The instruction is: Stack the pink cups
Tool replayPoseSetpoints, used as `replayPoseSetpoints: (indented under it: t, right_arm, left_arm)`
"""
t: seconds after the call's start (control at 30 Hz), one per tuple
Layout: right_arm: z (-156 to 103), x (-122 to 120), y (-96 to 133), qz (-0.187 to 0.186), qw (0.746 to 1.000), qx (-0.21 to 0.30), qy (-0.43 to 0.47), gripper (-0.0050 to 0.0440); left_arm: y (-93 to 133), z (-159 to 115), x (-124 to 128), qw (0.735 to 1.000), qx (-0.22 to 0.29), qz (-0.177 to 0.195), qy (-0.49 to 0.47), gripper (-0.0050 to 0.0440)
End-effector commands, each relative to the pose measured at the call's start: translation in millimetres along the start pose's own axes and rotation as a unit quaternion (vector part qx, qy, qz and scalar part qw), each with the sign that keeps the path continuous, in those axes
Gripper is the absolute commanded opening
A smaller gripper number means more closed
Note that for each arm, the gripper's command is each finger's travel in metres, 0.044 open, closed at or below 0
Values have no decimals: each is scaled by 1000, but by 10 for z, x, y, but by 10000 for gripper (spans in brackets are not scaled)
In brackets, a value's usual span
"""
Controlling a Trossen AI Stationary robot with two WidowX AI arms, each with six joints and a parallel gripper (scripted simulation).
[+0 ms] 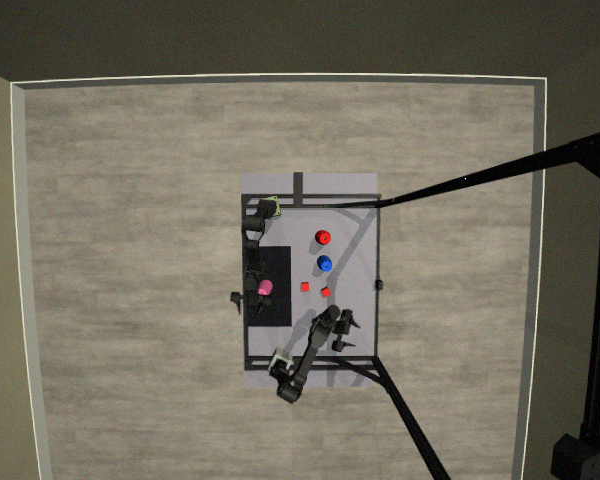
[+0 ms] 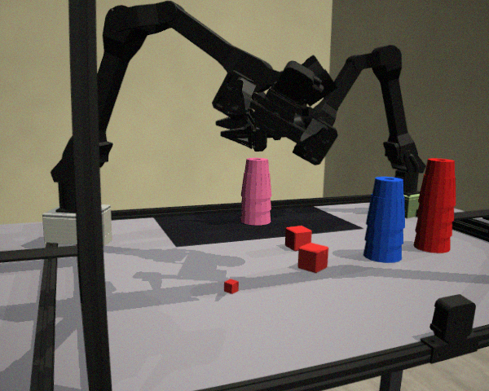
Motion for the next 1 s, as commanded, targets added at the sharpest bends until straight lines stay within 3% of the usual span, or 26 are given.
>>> replayPoseSetpoints:
  t: [0.0,0.53,0.6,0.8,0.97]
  right_arm:
    - [0,0,0,0,1000,0,0,400]
    - [0,0,0,0,1000,0,0,400]
    - [0,0,-1,0,1000,0,0,440]
    - [4,6,-28,3,1000,10,-2,440]
    - [17,22,-98,12,999,39,-7,440]
  left_arm:
    - [0,0,0,1000,0,0,0,400]
    - [0,0,0,1000,0,0,0,400]
    - [0,1,-1,1000,0,0,0,352]
    - [24,53,-63,1000,4,13,-4,208]
    - [89,186,-239,999,14,50,-16,88]
Point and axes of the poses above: on each arm, the point midway between the two fingers, 35 mm back from their tips, its own y axis back along the fingers, its own x axis across the jaws, z = x × y, the point moved 10 cm from there along y, back along the fingers, and after that the axes turned 2 degrees about -y, right-handed, at the moved point
